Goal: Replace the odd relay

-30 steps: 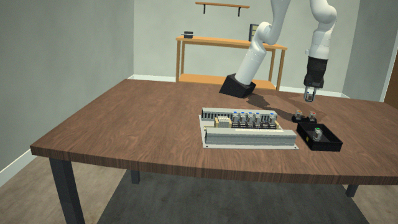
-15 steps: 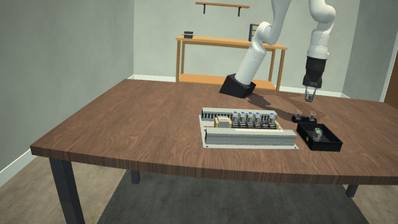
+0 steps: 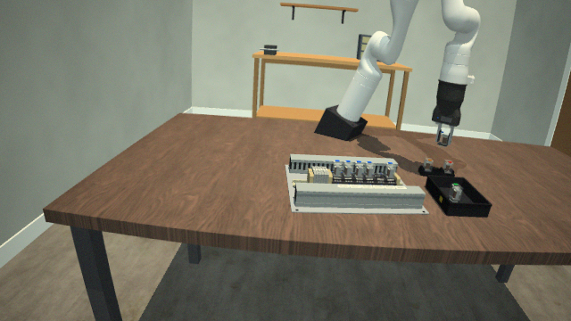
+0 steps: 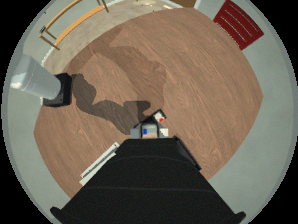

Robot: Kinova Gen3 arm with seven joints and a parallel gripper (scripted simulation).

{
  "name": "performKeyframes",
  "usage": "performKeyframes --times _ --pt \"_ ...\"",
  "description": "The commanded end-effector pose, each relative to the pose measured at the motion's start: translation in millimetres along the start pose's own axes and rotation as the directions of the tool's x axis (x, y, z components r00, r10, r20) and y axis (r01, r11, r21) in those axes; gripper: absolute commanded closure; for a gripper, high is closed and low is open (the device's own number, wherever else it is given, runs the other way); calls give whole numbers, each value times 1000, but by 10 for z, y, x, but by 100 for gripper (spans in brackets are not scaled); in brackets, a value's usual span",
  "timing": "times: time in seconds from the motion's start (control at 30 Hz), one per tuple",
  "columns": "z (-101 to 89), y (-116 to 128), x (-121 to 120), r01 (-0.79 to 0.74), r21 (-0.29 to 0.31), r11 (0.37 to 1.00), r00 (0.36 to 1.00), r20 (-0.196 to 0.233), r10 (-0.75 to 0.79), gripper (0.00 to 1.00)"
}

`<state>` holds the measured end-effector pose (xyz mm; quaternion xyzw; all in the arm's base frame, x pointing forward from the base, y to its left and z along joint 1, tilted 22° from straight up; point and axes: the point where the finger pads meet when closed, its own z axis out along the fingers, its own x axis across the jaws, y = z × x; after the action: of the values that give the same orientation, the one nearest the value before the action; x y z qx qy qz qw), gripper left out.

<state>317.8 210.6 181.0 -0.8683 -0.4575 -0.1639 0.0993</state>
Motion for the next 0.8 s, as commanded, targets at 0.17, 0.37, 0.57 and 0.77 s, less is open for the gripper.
performKeyframes --times 0.17,0.37,0.57,0.77 --pt "-3 5 -2 -51 -3 999 999 1 51 100" --pt "-4 4 -2 -74 -5 997 997 1 74 100" --pt "-5 3 -3 -97 -7 995 995 2 97 100" --pt "-4 4 -3 -147 -6 989 989 1 147 100"
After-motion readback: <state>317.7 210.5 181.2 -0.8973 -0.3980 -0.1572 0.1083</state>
